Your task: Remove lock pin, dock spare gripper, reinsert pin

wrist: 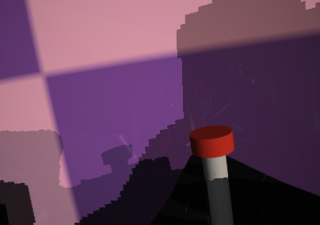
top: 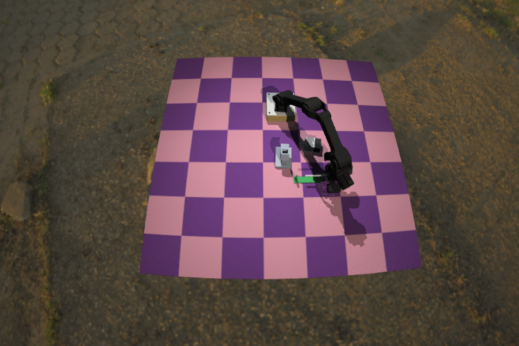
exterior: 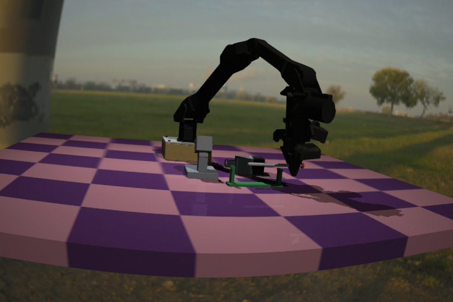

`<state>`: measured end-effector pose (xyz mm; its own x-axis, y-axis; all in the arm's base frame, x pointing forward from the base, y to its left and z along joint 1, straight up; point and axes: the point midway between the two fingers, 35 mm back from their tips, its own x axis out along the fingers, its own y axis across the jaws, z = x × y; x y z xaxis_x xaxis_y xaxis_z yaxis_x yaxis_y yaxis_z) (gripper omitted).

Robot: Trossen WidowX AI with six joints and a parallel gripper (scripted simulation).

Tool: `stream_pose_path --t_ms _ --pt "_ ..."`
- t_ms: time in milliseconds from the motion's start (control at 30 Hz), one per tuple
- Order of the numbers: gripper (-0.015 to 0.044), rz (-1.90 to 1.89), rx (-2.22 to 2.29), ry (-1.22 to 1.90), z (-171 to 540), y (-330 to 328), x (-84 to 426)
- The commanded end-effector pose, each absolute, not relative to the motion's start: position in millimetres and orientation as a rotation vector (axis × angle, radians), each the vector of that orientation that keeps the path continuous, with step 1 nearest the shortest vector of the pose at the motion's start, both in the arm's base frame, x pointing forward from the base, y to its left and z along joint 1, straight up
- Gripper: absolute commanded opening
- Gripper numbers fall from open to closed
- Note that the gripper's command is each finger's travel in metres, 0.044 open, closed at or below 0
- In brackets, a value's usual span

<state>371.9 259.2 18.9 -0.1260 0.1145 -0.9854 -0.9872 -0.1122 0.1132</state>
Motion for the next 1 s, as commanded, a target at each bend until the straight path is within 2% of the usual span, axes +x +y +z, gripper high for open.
stream_pose_path --t_ms 0,367,633,967 --pt "0.0 1.435 -1.139 1.153 12.5 258.4 370.9" --pt "0.0 1.435 -1.139 1.153 11.7 258.4 370.9" --pt "0.02 1.432 -1.135 1.155 12.5 258.8 371.2" --pt "0.02 1.437 -1.133 1.169 27.0 256.9 368.0"
